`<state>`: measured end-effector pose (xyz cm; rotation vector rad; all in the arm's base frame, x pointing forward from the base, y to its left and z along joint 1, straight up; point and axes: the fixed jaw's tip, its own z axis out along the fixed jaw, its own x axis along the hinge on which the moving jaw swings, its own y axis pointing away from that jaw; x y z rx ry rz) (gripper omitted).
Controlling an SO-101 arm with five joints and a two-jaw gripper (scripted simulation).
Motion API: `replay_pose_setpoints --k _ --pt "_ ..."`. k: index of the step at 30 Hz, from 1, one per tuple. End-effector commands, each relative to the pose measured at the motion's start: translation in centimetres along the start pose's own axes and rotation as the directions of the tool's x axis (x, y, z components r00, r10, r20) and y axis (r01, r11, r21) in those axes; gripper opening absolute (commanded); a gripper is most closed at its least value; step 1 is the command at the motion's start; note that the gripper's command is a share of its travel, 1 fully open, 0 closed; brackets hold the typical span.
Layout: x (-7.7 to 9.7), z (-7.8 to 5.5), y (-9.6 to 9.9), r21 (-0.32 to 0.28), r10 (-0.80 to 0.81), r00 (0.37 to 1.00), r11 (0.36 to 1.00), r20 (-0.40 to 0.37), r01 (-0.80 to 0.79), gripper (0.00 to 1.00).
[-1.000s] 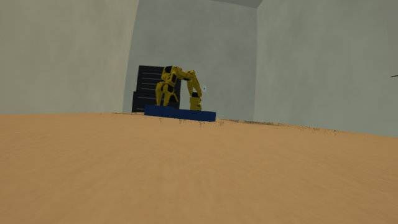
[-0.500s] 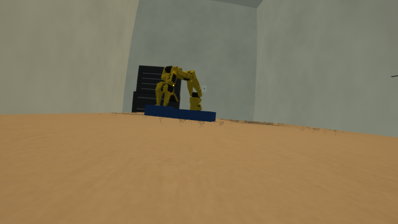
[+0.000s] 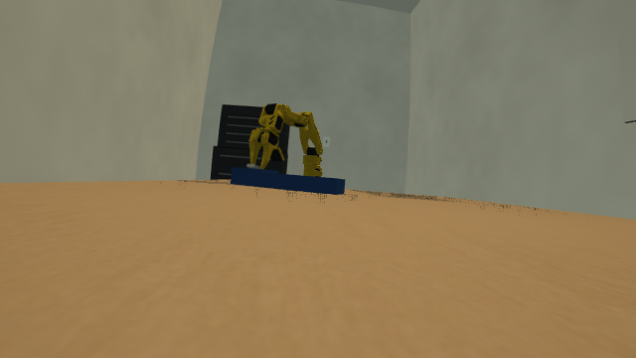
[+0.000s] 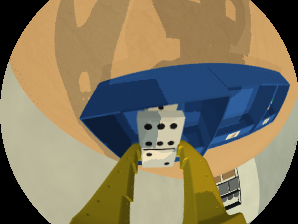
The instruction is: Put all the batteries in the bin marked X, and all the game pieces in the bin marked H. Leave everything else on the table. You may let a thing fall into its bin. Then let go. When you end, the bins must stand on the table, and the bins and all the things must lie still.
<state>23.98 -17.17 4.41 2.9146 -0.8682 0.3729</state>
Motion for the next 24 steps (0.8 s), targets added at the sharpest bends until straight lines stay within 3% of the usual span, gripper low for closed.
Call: replay_pose_setpoints --k 1,24 --pt "1.16 -1.77 0.30 -0.003 0.002 0.996 1.000 -0.085 -0.003 0.00" --pt "1.03 -1.05 0.30 -0.003 0.002 0.996 1.000 -0.085 -0.003 0.00"
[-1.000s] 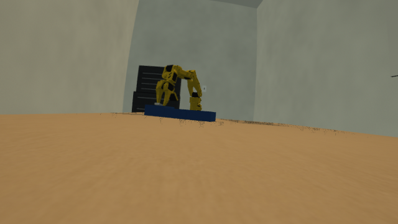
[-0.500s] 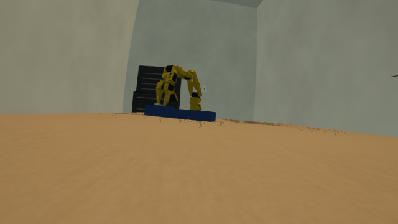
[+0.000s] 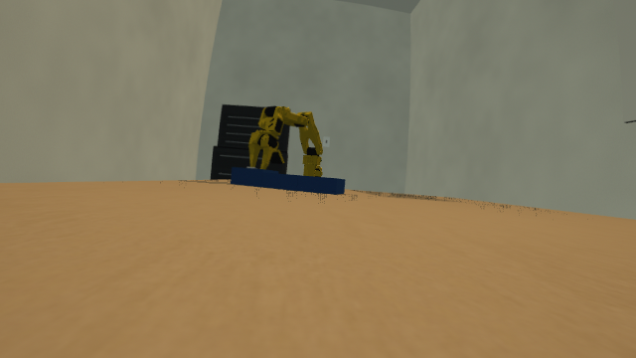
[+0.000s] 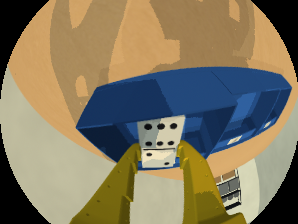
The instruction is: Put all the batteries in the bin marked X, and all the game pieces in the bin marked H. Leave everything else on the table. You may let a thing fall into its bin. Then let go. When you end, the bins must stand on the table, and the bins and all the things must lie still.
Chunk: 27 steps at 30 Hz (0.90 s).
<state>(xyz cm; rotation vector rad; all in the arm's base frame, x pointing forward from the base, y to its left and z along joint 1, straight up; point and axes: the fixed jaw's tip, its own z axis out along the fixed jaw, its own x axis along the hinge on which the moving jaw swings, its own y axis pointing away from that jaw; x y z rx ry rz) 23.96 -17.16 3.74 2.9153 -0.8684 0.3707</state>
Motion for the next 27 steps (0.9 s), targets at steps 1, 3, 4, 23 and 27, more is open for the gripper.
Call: replay_pose_setpoints --k 1,3,4,23,27 --pt "1.21 -1.63 0.30 -0.003 0.002 0.996 1.000 -0.087 -0.003 0.00" --pt "1.18 -1.48 0.30 -0.003 0.002 0.996 1.000 -0.087 -0.003 0.00" --pt "1.17 -1.41 0.30 -0.003 0.002 0.996 1.000 -0.087 -0.003 0.00" --pt "1.04 -0.71 0.29 -0.003 0.002 0.996 1.000 -0.087 -0.003 0.00" --pt "1.02 -0.65 0.29 -0.003 0.002 0.996 1.000 -0.087 -0.003 0.00"
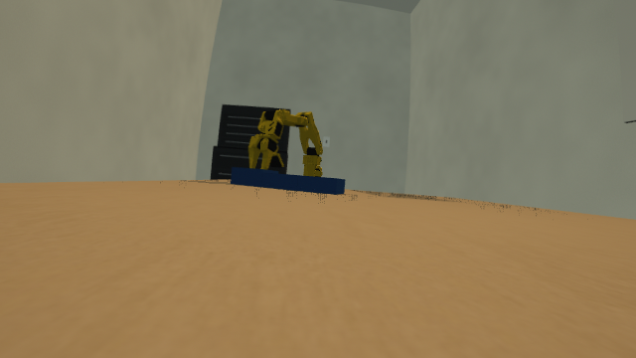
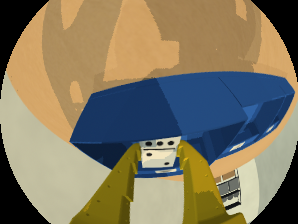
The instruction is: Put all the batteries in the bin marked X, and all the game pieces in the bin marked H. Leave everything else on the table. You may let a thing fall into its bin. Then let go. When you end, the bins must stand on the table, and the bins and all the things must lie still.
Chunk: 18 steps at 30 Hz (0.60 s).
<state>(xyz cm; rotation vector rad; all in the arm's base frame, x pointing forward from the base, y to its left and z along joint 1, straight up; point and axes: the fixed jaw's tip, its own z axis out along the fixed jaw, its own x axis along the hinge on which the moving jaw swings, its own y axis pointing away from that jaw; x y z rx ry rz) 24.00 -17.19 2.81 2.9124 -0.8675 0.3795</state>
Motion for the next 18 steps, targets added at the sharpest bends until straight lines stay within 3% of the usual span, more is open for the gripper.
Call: replay_pose_setpoints --k 1,18 --pt "1.21 -1.54 0.30 -0.003 0.002 0.997 1.000 -0.081 -0.002 0.00" --pt "1.12 -1.06 0.30 -0.003 0.002 0.997 1.000 -0.081 -0.003 0.00"
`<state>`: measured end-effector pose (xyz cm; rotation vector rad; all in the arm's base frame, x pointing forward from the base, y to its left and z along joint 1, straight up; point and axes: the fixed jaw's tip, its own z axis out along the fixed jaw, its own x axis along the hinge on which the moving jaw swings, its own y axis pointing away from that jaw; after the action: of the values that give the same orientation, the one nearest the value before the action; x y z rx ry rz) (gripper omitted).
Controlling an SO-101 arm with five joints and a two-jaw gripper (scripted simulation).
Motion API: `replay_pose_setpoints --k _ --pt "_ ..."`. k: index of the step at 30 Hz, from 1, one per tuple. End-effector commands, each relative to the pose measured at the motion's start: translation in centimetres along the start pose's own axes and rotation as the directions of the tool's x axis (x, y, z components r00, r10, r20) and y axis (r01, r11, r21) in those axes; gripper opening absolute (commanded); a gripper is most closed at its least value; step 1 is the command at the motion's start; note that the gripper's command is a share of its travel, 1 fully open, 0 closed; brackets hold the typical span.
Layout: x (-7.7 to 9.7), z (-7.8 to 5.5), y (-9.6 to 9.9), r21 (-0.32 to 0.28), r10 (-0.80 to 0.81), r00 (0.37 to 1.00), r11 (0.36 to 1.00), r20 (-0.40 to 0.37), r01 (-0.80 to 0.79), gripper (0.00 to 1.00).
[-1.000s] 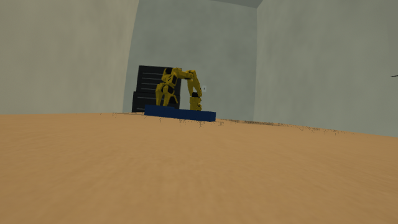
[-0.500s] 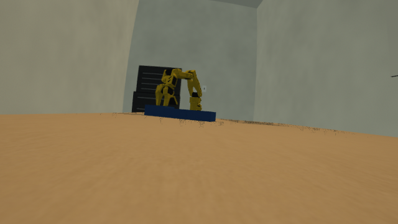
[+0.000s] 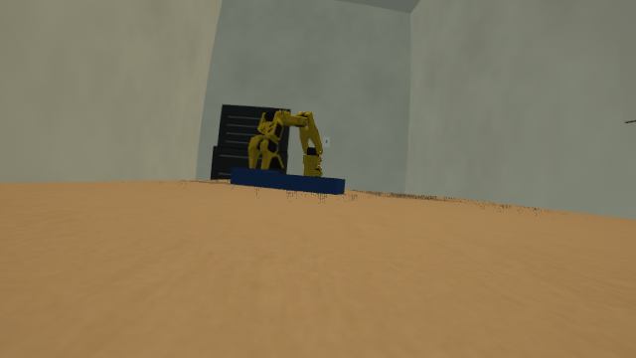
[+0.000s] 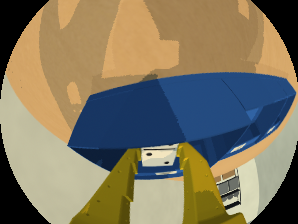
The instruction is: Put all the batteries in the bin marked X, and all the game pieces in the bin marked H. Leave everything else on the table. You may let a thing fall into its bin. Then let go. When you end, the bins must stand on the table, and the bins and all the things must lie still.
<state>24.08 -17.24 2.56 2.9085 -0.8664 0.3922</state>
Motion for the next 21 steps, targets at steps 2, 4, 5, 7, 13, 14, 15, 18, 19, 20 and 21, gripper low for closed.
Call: replay_pose_setpoints --k 2,4,5,7,13,14,15,18,19,20,21 --pt "1.11 -1.32 0.30 -0.003 0.002 0.997 1.000 -0.072 -0.002 0.00" --pt "1.11 -1.32 0.30 -0.003 0.002 0.997 1.000 -0.072 -0.002 0.00" --pt "1.11 -1.32 0.30 -0.003 0.002 0.997 1.000 -0.072 -0.002 0.00" --pt "1.11 -1.32 0.30 -0.003 0.002 0.997 1.000 -0.072 -0.002 0.01" --pt "1.11 -1.32 0.30 -0.003 0.002 0.997 1.000 -0.072 -0.002 0.07" --pt "1.11 -1.32 0.30 -0.003 0.002 0.997 1.000 -0.072 -0.002 0.09" --pt "1.11 -1.32 0.30 -0.003 0.002 0.997 1.000 -0.072 -0.002 0.09" --pt "1.11 -1.32 0.30 -0.003 0.002 0.997 1.000 -0.072 -0.002 0.12" --pt "1.11 -1.32 0.30 -0.003 0.002 0.997 1.000 -0.072 -0.002 0.13" --pt "1.11 -1.32 0.30 -0.003 0.002 0.997 1.000 -0.072 -0.002 0.15" --pt "1.11 -1.32 0.30 -0.003 0.002 0.997 1.000 -0.072 -0.002 0.16"
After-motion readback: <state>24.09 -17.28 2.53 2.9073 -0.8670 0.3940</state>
